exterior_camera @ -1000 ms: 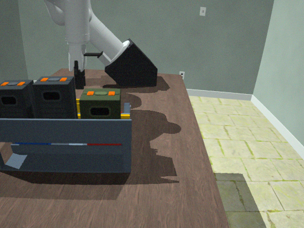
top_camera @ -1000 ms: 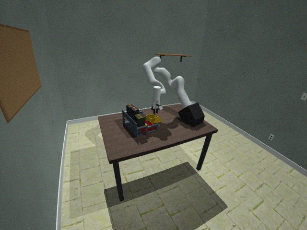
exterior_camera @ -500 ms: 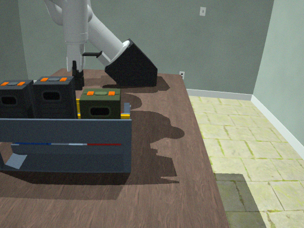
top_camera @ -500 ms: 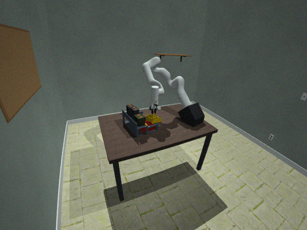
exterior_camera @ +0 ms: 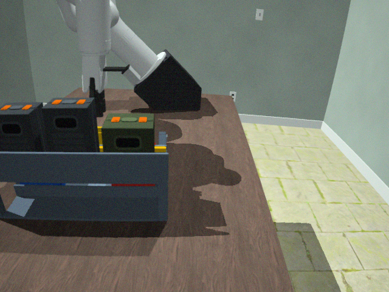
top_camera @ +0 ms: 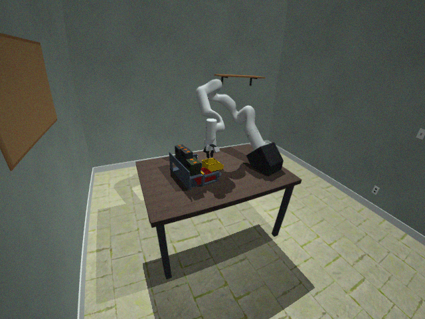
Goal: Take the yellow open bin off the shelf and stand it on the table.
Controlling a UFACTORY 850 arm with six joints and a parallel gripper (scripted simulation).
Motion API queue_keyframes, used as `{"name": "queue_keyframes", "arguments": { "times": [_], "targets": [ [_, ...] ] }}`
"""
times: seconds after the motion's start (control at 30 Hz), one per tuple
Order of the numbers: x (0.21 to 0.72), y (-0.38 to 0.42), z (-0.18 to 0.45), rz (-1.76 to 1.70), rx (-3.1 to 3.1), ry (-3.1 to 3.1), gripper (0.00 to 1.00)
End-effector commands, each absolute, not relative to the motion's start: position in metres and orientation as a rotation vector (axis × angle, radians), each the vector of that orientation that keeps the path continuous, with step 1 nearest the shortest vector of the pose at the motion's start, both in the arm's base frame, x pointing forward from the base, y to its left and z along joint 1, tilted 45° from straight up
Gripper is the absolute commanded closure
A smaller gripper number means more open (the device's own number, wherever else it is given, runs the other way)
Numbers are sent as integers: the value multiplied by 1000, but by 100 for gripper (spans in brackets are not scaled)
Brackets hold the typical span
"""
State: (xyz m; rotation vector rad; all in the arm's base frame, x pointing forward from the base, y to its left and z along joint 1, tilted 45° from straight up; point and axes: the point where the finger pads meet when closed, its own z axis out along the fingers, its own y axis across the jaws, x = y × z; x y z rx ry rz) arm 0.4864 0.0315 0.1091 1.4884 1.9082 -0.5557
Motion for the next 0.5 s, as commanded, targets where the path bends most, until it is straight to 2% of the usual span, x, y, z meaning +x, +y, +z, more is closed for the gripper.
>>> {"name": "queue_keyframes", "arguments": {
  "times": [0.0,0.07,0.47],
  "targets": [
    [514,45,117,-553,1489,1907,67],
    [533,55,122,-553,1489,1907,67],
    [533,55,122,-553,1489,1907,67]
  ]
}}
